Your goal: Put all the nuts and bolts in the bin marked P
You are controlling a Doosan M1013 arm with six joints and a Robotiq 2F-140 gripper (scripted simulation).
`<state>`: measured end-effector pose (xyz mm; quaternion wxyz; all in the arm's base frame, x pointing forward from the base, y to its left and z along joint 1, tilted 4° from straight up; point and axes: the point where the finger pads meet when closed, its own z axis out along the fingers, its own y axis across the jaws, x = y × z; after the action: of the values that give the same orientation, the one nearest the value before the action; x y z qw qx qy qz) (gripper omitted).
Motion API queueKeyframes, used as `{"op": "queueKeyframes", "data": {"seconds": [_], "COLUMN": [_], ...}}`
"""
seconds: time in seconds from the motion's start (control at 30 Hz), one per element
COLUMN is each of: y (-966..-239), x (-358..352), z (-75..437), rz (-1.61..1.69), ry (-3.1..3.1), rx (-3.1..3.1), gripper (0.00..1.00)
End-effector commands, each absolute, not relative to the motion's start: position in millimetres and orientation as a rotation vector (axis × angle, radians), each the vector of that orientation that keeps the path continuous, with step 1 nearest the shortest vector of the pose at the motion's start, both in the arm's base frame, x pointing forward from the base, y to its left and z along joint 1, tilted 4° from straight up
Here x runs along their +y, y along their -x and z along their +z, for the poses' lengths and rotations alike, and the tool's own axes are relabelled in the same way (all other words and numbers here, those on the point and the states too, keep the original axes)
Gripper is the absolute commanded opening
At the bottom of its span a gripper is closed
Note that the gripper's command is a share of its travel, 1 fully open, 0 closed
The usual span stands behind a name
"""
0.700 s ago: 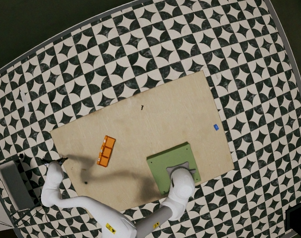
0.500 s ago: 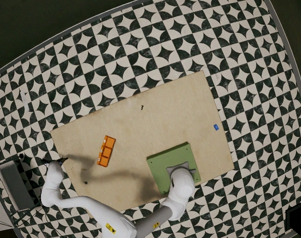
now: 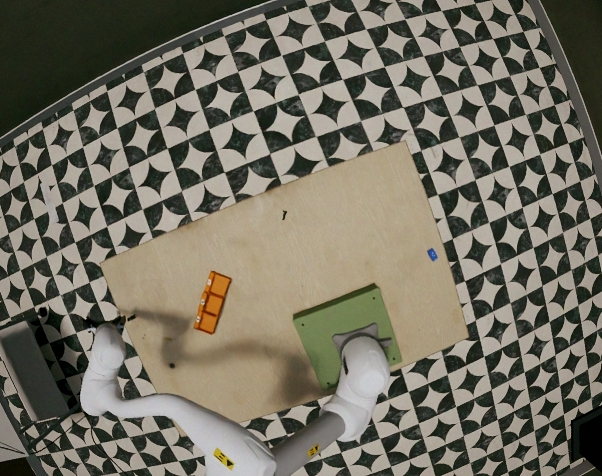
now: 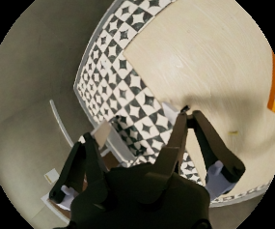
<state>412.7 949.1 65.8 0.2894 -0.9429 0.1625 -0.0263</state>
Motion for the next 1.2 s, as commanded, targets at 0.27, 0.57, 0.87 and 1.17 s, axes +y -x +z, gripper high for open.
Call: {"op": "queueKeyframes", "data": {"seconds": [0.27, 0.57, 0.87, 1.17], "y": [-423.6, -463.9, -497.2, -525.6], "x": [934.4, 892.3, 843.7, 795.6], "z": [127.0, 124.6, 124.6, 124.6], "rz": [-0.118, -0.118, -0.157, -0.189], "ry": [2.561, 2.561, 2.611, 2.662], "rx": [0.402, 0.402, 0.371, 0.34], "gripper": [0.15, 0.15, 0.15, 0.15]}}
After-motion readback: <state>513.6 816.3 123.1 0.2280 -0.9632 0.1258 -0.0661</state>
